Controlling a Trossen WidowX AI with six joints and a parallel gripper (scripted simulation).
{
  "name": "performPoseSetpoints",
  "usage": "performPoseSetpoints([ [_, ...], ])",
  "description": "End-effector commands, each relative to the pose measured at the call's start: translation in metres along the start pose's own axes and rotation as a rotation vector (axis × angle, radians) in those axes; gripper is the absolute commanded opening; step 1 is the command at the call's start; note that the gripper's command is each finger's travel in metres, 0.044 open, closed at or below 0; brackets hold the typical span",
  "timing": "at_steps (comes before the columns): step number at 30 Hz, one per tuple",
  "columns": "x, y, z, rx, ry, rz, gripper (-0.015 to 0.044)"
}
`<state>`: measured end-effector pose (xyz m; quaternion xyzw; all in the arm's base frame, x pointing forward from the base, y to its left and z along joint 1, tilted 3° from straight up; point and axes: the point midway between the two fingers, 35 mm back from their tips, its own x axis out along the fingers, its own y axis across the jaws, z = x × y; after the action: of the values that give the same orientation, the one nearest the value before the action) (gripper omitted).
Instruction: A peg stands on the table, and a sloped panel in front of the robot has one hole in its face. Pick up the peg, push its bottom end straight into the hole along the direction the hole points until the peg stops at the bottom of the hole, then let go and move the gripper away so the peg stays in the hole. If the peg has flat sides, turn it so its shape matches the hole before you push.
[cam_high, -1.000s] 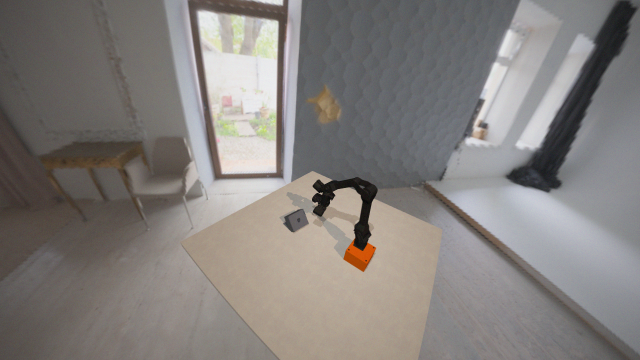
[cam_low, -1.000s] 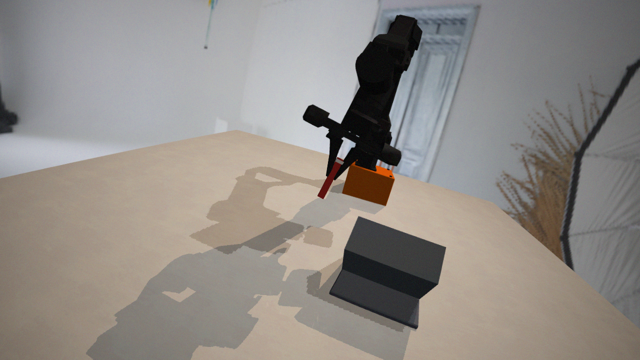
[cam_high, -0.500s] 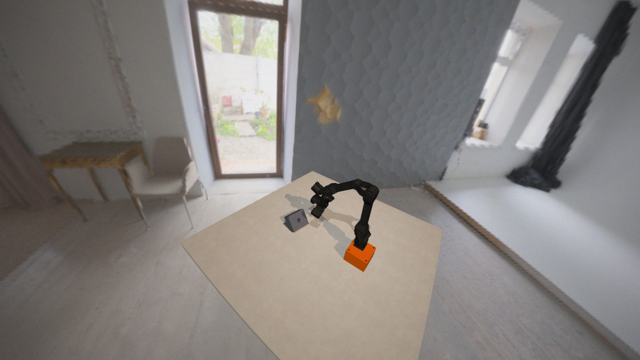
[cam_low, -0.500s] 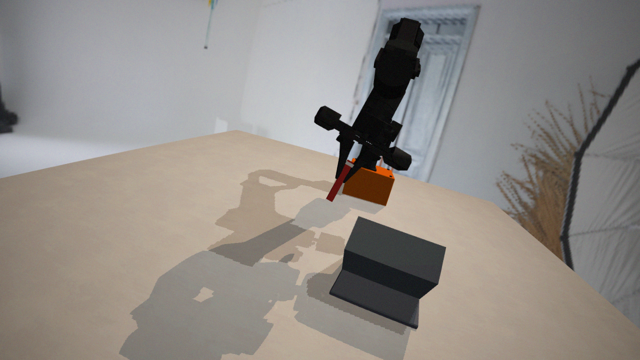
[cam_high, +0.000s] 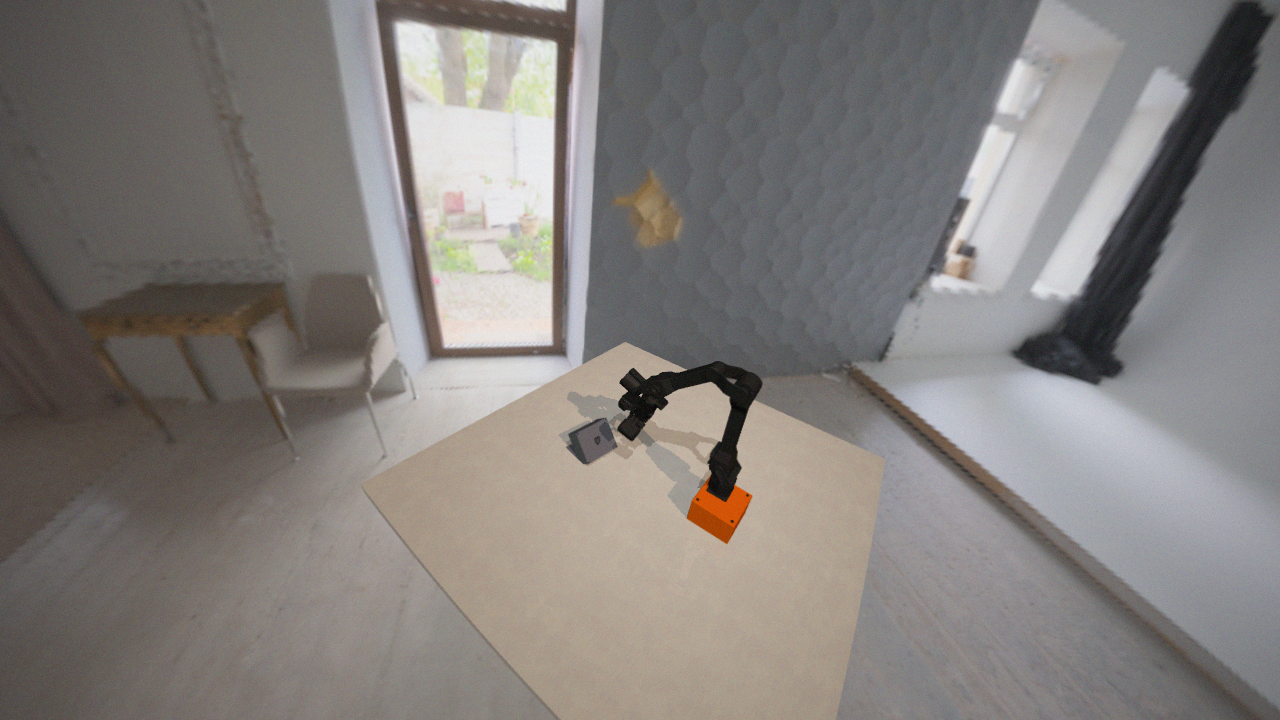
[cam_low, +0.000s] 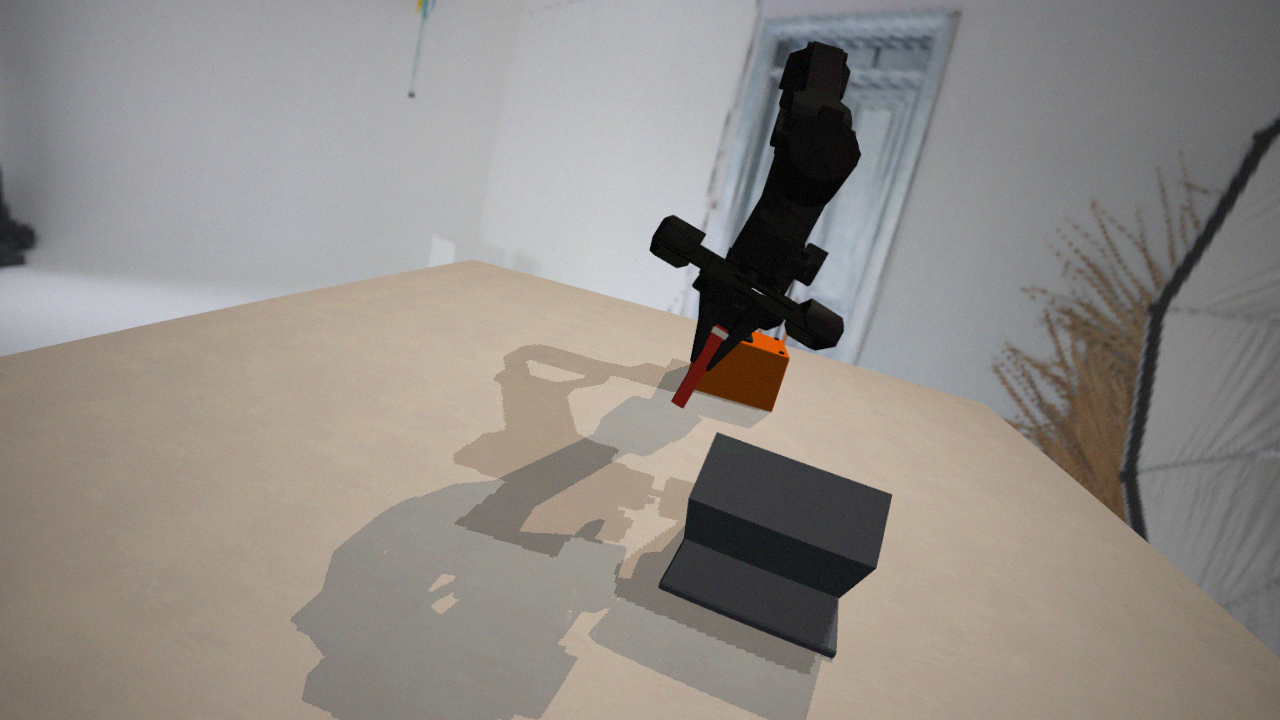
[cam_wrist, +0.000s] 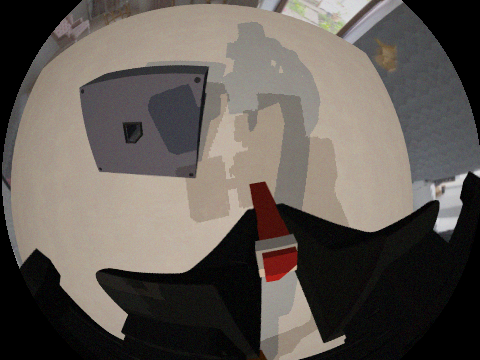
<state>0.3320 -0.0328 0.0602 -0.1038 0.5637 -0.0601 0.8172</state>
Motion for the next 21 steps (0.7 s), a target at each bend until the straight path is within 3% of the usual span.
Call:
performPoseSetpoints([
  [1, -0.002, 0.005, 0.0, 0.014, -0.021, -0.009, 0.0],
  [21, -0.01, 0.029, 0.002, 0.074, -0.126, -0.02, 0.0],
])
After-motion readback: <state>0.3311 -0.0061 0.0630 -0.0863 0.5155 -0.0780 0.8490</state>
